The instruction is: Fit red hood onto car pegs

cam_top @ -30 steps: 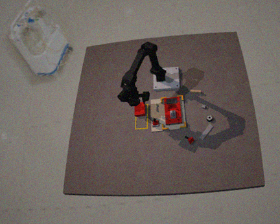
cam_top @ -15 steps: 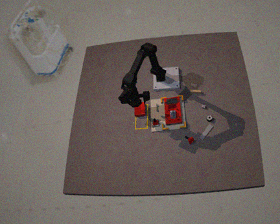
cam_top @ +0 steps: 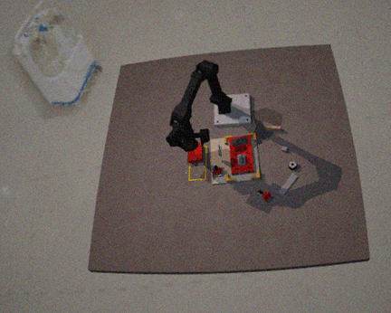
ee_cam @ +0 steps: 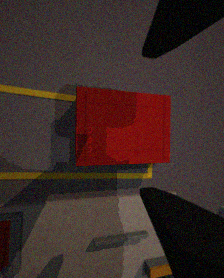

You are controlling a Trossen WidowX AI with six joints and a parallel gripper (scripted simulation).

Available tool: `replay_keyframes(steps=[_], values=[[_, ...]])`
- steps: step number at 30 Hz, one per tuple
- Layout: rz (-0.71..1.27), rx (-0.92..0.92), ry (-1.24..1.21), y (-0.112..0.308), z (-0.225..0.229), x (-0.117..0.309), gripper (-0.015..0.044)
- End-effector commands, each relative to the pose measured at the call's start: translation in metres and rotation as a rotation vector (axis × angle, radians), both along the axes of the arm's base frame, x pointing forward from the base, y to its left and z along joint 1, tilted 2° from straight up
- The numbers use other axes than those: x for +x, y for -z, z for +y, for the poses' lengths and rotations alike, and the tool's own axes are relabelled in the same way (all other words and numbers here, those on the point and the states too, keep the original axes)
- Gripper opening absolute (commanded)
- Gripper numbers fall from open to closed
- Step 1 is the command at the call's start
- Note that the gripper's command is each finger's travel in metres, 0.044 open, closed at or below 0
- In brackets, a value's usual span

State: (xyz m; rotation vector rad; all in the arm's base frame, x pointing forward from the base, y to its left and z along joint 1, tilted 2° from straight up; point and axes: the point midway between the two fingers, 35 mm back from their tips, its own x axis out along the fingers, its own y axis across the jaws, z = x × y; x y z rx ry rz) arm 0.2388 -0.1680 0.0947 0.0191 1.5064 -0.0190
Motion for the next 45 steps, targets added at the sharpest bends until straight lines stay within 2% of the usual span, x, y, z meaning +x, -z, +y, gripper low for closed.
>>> replay_keyframes(steps=[1,45], values=[[0.008,0.000,-0.004,0.006,0.000,-0.001,0.0440],[0.008,0.000,-0.004,0.041,0.001,0.000,0.0440]])
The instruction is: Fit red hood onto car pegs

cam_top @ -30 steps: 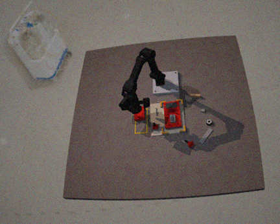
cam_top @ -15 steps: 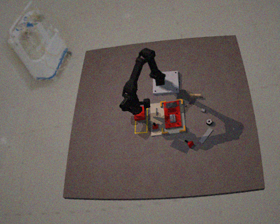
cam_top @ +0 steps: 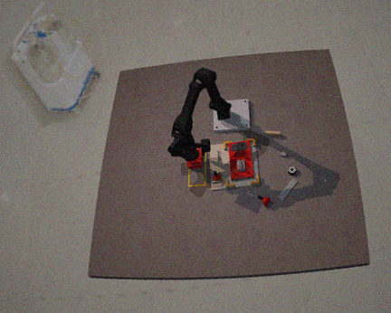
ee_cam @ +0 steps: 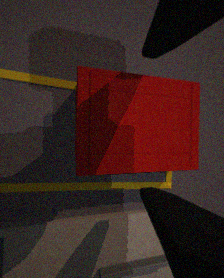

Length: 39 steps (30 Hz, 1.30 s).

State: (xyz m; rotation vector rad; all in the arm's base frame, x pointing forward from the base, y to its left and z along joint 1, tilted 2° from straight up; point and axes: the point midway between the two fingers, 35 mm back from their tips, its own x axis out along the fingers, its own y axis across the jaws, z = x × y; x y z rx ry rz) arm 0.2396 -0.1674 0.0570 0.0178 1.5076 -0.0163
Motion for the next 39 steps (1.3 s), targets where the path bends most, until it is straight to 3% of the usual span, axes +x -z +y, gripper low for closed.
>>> replay_keyframes(steps=[1,39], values=[[0.007,0.000,-0.002,0.003,0.000,-0.001,0.0440],[0.007,0.000,-0.002,0.021,0.000,0.000,0.0440]])
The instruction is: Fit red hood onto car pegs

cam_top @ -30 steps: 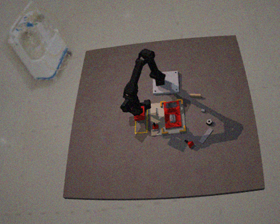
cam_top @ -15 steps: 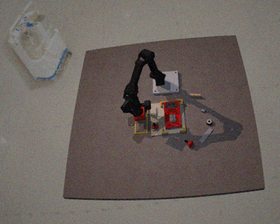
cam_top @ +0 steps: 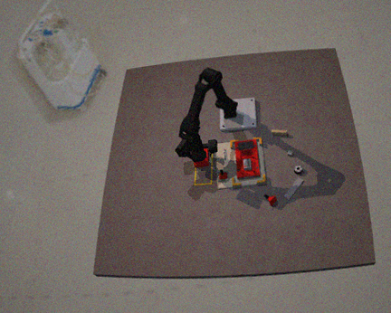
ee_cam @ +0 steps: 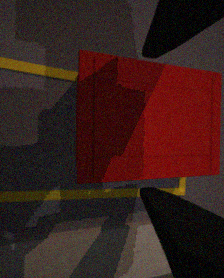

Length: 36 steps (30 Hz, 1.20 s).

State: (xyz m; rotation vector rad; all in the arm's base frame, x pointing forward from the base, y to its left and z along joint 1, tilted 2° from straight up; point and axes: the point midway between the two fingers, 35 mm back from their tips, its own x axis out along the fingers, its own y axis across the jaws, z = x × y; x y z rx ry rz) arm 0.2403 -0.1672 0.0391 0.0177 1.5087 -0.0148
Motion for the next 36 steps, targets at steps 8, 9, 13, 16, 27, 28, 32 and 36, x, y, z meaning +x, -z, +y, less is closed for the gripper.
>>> replay_keyframes(steps=[8,9,13,16,27,28,32,36], values=[[0.000,0.000,-0.001,0.002,0.000,0.000,0.0335],[0.000,0.000,-0.001,0.002,0.000,0.000,0.0328],[0.000,0.000,-0.001,0.002,0.000,0.000,0.0302],[0.000,0.000,-0.001,0.002,0.000,0.000,0.0282],[0.001,0.001,-0.001,-0.013,0.000,-0.001,0.0012],[0.001,0.001,-0.001,-0.016,0.000,-0.001,0.0000],[0.001,0.001,-0.001,-0.031,0.000,-0.002,0.0000],[0.001,0.001,-0.001,-0.044,0.000,-0.002,0.0000]])
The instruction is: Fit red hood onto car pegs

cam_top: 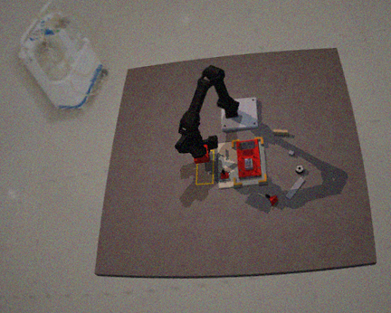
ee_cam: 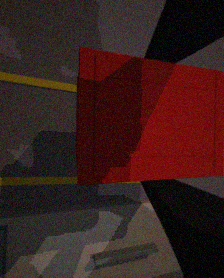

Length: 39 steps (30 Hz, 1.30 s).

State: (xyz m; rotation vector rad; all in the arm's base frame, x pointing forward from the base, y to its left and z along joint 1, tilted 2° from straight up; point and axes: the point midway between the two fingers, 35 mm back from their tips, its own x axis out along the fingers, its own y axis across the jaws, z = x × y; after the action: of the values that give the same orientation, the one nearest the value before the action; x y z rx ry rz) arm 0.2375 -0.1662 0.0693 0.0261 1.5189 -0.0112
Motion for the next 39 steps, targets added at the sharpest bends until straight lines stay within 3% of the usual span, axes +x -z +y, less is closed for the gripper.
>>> replay_keyframes(steps=[1,14,21,39], values=[[-0.009,-0.007,-0.003,-0.018,-0.001,0.000,0.0000],[-0.009,-0.007,-0.003,-0.062,-0.001,-0.002,0.0000],[-0.004,-0.003,0.001,-0.060,0.001,0.000,0.0000],[-0.009,0.001,-0.020,-0.063,0.064,0.045,0.0000]])
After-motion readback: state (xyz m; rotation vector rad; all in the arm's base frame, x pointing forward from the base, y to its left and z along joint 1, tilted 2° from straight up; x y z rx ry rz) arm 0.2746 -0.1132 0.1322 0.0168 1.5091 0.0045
